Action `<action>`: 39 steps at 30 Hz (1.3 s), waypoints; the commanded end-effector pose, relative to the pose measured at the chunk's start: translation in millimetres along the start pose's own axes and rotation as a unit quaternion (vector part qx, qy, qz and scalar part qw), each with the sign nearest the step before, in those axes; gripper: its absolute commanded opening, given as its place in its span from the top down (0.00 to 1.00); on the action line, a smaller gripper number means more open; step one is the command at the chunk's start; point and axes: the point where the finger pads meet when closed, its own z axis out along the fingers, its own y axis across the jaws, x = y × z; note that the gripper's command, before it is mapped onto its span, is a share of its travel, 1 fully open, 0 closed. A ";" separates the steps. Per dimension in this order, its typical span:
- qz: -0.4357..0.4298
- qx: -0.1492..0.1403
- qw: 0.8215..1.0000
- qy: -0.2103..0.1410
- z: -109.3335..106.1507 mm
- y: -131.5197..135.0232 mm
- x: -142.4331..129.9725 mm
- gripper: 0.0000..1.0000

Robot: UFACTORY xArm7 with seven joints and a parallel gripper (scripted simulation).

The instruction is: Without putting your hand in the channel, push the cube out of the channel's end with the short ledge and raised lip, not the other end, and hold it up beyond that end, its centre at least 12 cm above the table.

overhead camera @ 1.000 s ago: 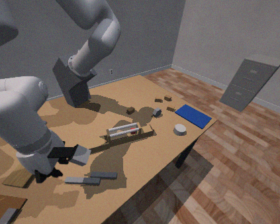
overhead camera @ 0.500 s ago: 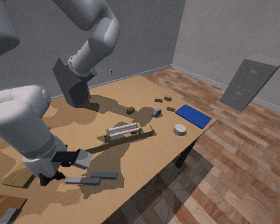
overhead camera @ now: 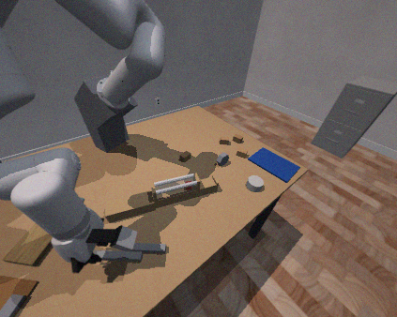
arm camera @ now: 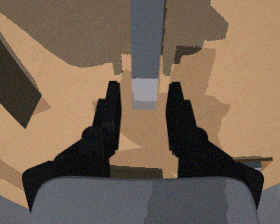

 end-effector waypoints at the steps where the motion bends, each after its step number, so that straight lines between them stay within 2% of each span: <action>1: 0.000 -0.002 1.000 -0.001 1.3 1.8 -0.7 0.62; 11: 0.000 -0.002 1.000 -0.001 20.9 1.9 -0.7 0.62; 30: 0.000 -0.002 1.000 -0.001 25.5 1.9 -0.7 0.62; 31: 0.000 -0.002 1.000 -0.001 25.5 1.9 -0.7 1.00; 39: 0.000 -0.002 1.000 -0.001 25.5 1.9 -0.7 1.00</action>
